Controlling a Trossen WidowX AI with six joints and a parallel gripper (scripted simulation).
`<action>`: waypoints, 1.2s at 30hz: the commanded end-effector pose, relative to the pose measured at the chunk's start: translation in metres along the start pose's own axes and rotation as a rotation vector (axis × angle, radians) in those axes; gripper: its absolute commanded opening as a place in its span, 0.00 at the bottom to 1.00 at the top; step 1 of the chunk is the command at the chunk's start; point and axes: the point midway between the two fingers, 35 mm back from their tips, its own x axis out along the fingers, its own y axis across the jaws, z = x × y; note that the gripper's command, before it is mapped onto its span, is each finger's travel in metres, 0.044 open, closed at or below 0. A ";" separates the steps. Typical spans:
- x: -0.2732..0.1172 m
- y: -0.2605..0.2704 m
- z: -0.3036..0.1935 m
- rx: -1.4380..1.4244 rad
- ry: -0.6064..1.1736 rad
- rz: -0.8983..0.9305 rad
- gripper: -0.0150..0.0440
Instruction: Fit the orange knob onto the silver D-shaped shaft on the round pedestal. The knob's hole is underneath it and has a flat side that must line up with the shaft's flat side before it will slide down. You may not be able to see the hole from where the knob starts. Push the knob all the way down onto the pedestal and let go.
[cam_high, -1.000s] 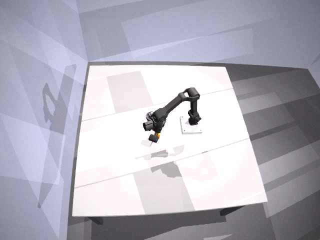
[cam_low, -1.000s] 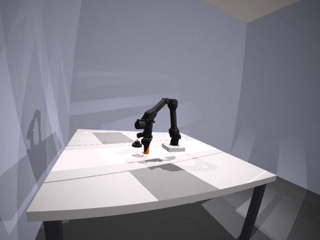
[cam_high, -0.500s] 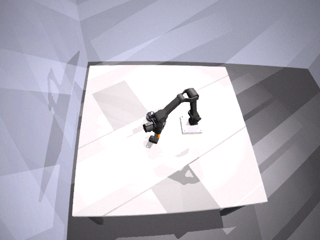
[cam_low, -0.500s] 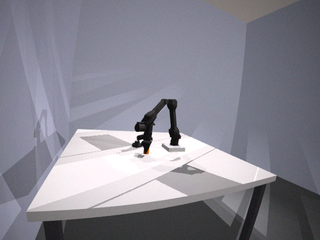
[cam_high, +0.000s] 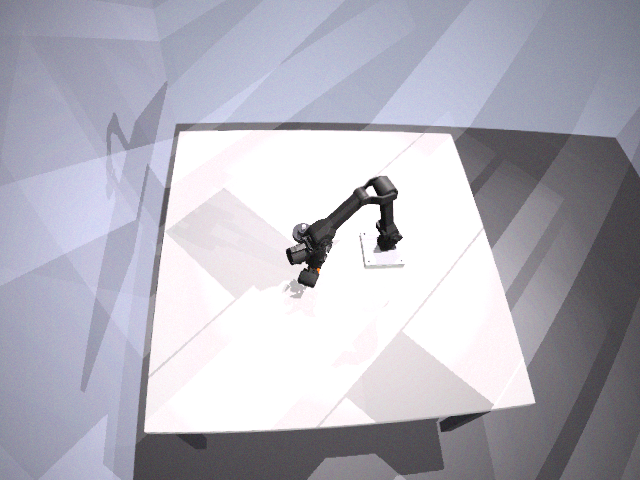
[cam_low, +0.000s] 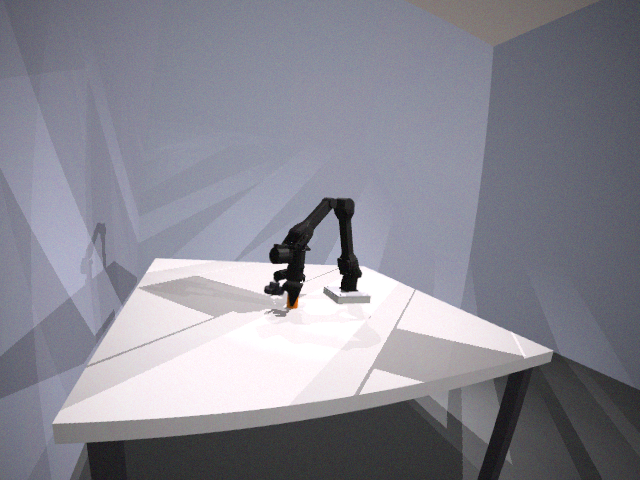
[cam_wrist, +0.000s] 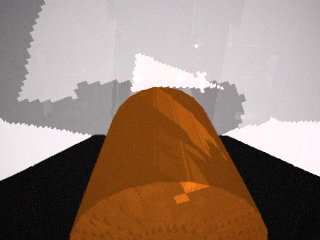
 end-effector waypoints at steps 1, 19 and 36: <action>-0.004 0.000 0.001 -0.001 -0.002 -0.003 0.33; -0.059 0.007 0.006 -0.005 -0.009 0.001 0.25; -0.113 0.008 0.006 -0.002 -0.005 -0.001 0.25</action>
